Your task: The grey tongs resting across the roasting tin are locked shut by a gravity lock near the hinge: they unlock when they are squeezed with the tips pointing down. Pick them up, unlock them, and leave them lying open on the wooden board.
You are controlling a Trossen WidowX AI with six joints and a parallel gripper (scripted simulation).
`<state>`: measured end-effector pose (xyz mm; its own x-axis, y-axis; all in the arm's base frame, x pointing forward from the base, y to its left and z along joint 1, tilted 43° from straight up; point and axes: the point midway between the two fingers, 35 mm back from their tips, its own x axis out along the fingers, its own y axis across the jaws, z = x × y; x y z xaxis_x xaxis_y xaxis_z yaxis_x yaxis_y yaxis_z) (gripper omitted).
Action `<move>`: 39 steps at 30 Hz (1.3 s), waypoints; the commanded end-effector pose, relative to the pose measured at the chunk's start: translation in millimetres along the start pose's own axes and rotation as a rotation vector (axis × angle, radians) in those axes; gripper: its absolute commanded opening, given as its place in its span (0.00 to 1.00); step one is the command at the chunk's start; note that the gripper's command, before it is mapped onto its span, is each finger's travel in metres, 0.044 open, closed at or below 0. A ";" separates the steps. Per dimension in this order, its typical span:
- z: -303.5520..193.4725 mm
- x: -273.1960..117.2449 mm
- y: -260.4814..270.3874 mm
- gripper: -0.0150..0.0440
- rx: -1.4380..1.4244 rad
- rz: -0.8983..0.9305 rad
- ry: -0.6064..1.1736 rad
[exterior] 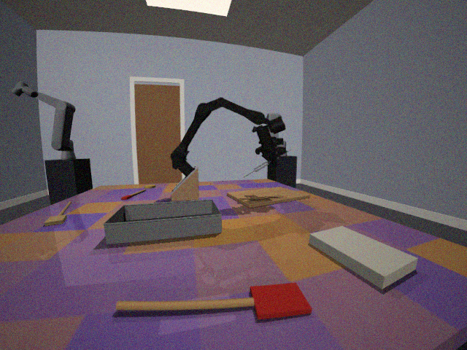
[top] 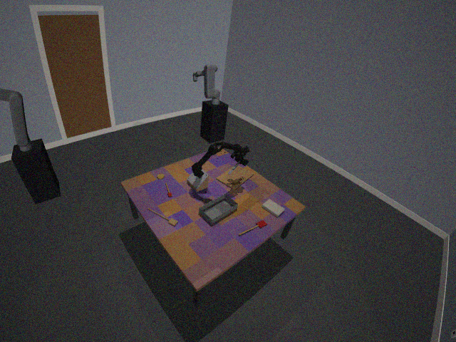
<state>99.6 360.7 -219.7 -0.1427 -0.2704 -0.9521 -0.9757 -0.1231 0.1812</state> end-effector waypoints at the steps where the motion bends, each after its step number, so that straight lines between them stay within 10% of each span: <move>1: 4.0 -5.9 -1.0 0.00 -0.002 0.002 -0.063; 39: -11.8 -50.0 5.2 0.00 -0.041 -0.013 -0.630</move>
<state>103.3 360.0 -176.8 -0.2126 0.2994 -0.9301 -0.9732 -0.1505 0.1739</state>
